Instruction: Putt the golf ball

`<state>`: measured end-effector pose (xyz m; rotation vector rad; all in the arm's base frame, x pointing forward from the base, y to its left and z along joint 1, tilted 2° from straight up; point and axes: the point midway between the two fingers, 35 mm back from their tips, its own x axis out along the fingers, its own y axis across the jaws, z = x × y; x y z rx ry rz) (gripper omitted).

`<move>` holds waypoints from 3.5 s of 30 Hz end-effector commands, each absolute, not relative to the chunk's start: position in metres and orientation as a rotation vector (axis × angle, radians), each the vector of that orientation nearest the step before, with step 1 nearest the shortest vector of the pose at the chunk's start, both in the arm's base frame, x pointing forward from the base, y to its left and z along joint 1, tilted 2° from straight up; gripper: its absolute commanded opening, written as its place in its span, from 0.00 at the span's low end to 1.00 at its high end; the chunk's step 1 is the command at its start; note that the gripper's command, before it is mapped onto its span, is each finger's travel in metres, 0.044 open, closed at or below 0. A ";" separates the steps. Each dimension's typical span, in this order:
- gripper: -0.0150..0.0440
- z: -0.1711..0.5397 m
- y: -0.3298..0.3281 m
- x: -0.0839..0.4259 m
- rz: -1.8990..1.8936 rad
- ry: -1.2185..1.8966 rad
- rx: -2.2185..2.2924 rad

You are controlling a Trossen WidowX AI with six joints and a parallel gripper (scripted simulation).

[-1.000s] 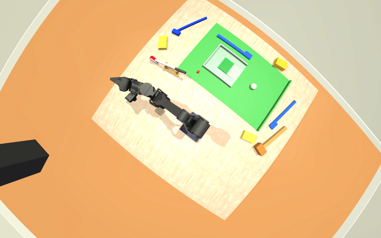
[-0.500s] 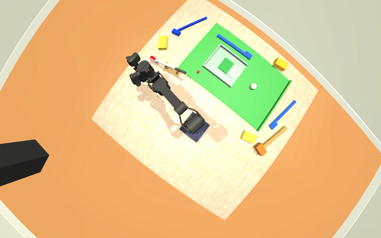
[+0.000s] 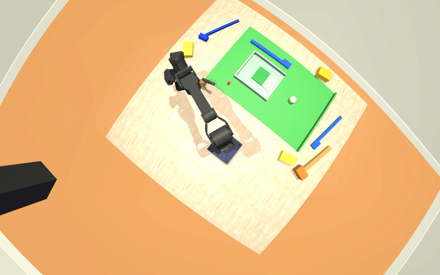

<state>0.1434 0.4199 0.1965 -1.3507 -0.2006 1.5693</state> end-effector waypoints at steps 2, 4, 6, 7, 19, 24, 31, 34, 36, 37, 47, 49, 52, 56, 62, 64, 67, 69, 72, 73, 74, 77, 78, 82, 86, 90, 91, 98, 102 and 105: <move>1.00 0.164 0.356 0.194 1.502 0.409 -1.358; 1.00 0.161 0.342 0.200 1.480 0.517 -1.351; 1.00 0.159 0.327 0.205 1.455 0.623 -1.342; 1.00 0.158 0.319 0.208 1.442 0.675 -1.336; 1.00 0.159 0.261 0.217 1.329 1.043 -1.282; 1.00 0.159 0.261 0.217 1.329 1.043 -1.282; 1.00 0.156 0.260 0.217 1.329 1.043 -1.282; 1.00 0.146 0.261 0.217 1.329 1.043 -1.282; 1.00 0.139 0.261 0.218 1.329 1.043 -1.282; 1.00 0.137 0.261 0.217 1.329 1.043 -1.282; 1.00 0.114 0.262 0.218 1.329 1.043 -1.282; 1.00 0.113 0.262 0.218 1.329 1.043 -1.282; 1.00 0.113 0.262 0.218 1.329 1.043 -1.282; 1.00 0.110 0.263 0.218 1.329 1.043 -1.282; 1.00 0.101 0.263 0.219 1.329 1.043 -1.282; 1.00 0.098 0.263 0.219 1.329 1.043 -1.282; 1.00 0.093 0.264 0.219 1.329 1.043 -1.282; 1.00 0.090 0.264 0.219 1.329 1.044 -1.282; 1.00 0.089 0.264 0.219 1.329 1.044 -1.282; 1.00 0.089 0.264 0.219 1.329 1.044 -1.282; 1.00 0.089 0.264 0.219 1.329 1.044 -1.282; 0.87 0.093 0.264 0.219 1.336 1.039 -1.281; 0.82 0.093 0.264 0.219 1.336 1.039 -1.281; 0.64 0.093 0.264 0.219 1.336 1.039 -1.281; 0.47 0.093 0.264 0.219 1.336 1.039 -1.281; 0.29 0.093 0.264 0.219 1.336 1.039 -1.281; 0.25 0.093 0.264 0.219 1.336 1.039 -1.281; 0.25 0.097 0.265 0.219 1.336 1.039 -1.281; 0.25 0.113 0.265 0.220 1.336 1.038 -1.280; 0.25 0.128 0.266 0.220 1.336 1.038 -1.280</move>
